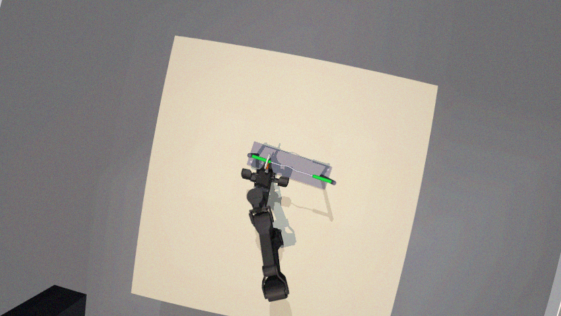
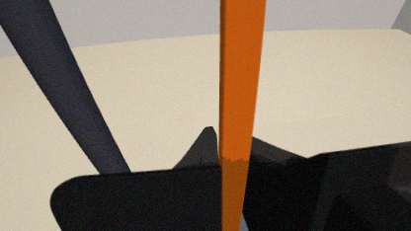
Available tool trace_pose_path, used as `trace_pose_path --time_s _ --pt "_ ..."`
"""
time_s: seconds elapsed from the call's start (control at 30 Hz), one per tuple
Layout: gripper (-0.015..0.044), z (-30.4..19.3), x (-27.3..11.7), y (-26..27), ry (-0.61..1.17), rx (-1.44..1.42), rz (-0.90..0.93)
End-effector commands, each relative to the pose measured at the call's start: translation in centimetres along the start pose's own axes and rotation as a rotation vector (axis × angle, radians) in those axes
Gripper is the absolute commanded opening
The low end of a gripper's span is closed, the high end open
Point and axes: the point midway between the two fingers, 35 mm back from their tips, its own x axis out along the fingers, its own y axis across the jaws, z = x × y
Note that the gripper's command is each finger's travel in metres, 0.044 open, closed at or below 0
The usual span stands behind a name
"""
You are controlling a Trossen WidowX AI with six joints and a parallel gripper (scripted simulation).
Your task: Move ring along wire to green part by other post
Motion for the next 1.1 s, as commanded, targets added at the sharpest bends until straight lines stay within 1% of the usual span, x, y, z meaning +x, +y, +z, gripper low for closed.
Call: trace_pose_path --time_s 0.0,0.27,0.67,1.07 --pt "-0.0150 0.2 0.1 0.5 -0.004 0.004 -0.003" --pt "-0.0150 0.0 0.2 1.0 -0.005 0.005 -0.002" --pt "-0.0150 -1.5 0.9 1.0 -0.005 0.004 -0.002" --pt "-0.0150 -1.6 0.9 1.0 -0.005 0.004 -0.002"
